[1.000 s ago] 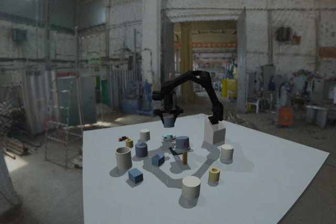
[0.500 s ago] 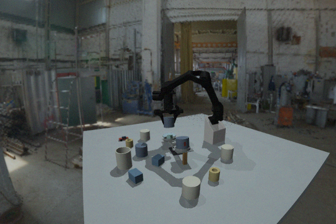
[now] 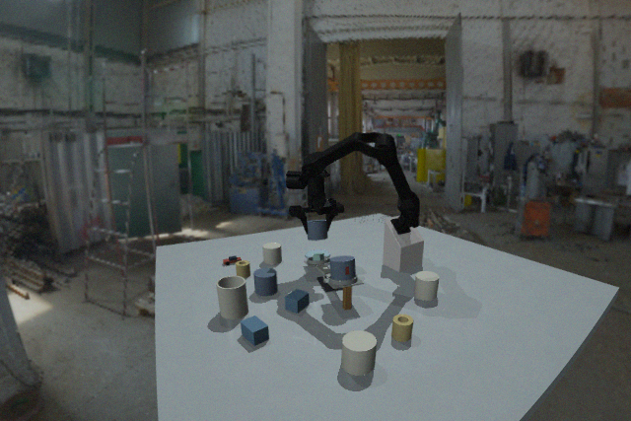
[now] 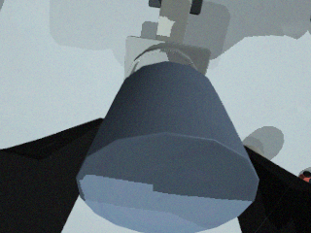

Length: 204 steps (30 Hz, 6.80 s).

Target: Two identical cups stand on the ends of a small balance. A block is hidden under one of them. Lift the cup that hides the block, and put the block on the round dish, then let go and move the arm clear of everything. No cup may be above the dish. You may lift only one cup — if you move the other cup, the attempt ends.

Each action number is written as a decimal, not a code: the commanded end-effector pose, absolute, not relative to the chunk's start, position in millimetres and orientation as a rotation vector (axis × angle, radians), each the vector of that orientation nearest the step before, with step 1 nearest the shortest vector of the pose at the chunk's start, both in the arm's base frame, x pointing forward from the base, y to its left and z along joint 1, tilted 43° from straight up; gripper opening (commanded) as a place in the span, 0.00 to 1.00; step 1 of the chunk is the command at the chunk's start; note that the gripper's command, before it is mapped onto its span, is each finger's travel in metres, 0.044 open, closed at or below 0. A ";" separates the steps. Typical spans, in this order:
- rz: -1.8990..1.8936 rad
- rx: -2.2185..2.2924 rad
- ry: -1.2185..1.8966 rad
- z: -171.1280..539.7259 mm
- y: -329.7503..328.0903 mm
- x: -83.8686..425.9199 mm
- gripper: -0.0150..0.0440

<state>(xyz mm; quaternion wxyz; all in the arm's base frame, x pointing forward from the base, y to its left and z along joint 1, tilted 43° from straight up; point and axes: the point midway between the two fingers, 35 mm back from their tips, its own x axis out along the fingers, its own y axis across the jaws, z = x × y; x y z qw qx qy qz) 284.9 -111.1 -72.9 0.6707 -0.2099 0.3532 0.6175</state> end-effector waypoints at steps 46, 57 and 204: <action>1.384 -0.492 0.806 -215.8 -186.6 124.4 0.25; 1.384 -0.492 0.805 -244.3 -160.7 124.2 0.25; -0.253 1.359 1.737 -128.0 -53.8 282.2 0.69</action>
